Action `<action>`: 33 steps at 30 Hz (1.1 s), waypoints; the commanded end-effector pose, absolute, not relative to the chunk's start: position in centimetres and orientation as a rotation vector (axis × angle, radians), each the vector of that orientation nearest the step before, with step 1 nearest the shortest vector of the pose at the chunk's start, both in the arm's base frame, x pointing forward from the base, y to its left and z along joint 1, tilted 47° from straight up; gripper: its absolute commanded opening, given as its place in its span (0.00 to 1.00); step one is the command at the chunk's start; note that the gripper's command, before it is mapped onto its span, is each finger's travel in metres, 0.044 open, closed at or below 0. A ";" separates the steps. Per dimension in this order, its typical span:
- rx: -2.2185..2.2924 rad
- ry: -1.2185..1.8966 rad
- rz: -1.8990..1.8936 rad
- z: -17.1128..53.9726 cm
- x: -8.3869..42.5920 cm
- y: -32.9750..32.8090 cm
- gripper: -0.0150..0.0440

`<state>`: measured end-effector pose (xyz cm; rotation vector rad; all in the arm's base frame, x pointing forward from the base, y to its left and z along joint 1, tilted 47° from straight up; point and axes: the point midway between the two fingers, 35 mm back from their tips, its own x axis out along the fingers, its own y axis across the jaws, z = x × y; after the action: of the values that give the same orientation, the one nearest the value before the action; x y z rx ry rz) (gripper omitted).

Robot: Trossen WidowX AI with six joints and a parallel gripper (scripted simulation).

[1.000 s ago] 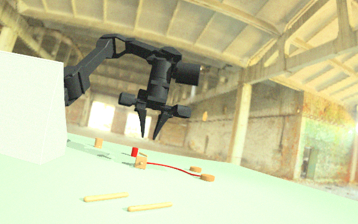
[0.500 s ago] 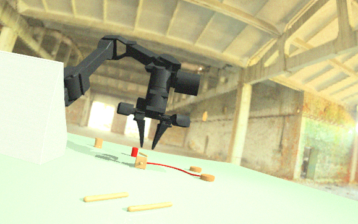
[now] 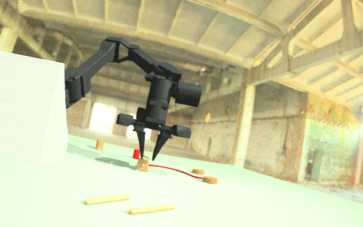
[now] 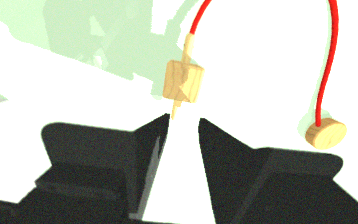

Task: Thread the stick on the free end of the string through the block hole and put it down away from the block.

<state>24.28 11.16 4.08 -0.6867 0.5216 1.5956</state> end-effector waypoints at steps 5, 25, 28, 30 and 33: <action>-0.674 0.525 1.600 3.2 23.8 12.1 0.47; -0.678 0.519 1.601 2.6 23.7 13.0 0.33; -0.678 0.519 1.601 2.6 23.7 13.0 0.25; -0.678 0.519 1.601 2.6 23.7 13.0 0.25; -0.678 0.519 1.601 2.6 23.7 13.0 0.25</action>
<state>23.68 12.97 2.55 -0.6780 0.5190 1.6006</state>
